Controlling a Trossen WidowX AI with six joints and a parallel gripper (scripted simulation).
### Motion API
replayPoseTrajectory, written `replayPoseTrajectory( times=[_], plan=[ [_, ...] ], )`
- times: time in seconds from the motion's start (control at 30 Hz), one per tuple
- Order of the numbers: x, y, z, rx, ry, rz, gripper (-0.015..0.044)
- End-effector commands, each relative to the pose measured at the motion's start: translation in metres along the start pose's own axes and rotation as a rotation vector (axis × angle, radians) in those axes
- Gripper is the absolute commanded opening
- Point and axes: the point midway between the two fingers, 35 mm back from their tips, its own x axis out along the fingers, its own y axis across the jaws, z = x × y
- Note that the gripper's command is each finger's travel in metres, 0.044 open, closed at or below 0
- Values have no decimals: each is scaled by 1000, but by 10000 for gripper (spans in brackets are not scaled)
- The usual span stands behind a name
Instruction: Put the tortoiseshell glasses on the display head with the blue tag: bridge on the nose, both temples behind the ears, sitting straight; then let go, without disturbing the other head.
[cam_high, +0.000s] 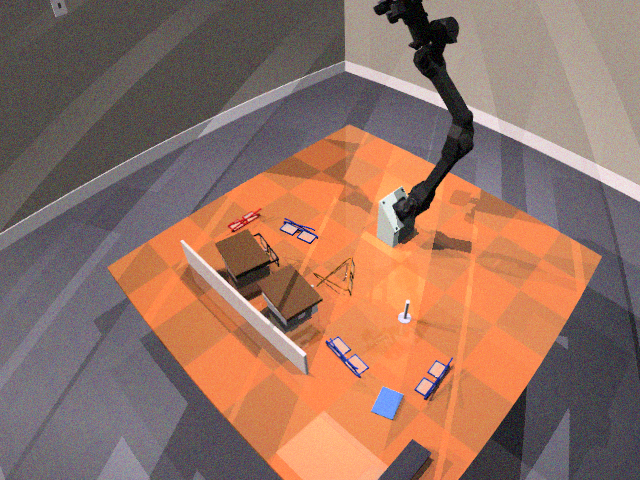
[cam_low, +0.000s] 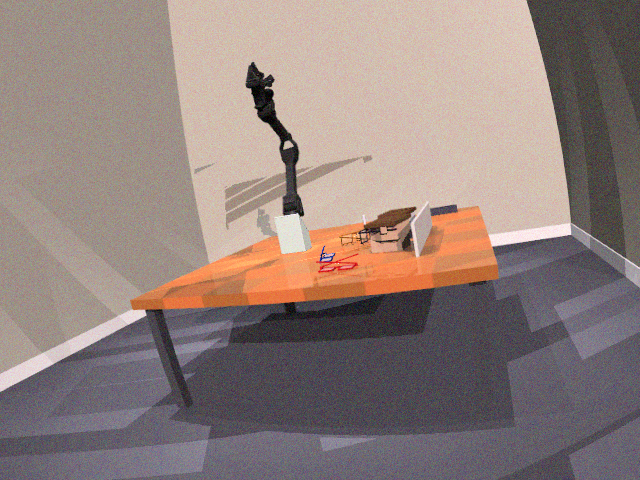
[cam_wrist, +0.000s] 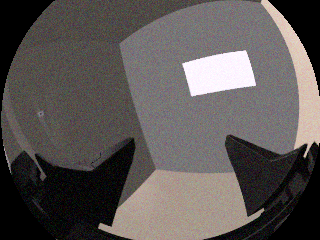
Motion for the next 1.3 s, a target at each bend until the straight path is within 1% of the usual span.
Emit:
replayPoseTrajectory(
  times=[0.0,0.03,0.23,0.3,0.53,0.63,0.77,0.93,1.1,1.27],
  plan=[
    [0,0,0,0,0,0,426],
    [0,0,0,0,0,0,440],
    [0,0,0,0,0,0,440],
    [0,10,7,9,-12,28,387],
    [-10,104,77,88,-134,309,204],
    [-24,143,109,117,-188,434,200],
    [-51,194,152,152,-263,608,200],
    [-97,248,202,185,-351,822,200],
    [-154,293,246,207,-434,1038,200],
    [-223,330,283,217,-508,1262,200]
  ],
)
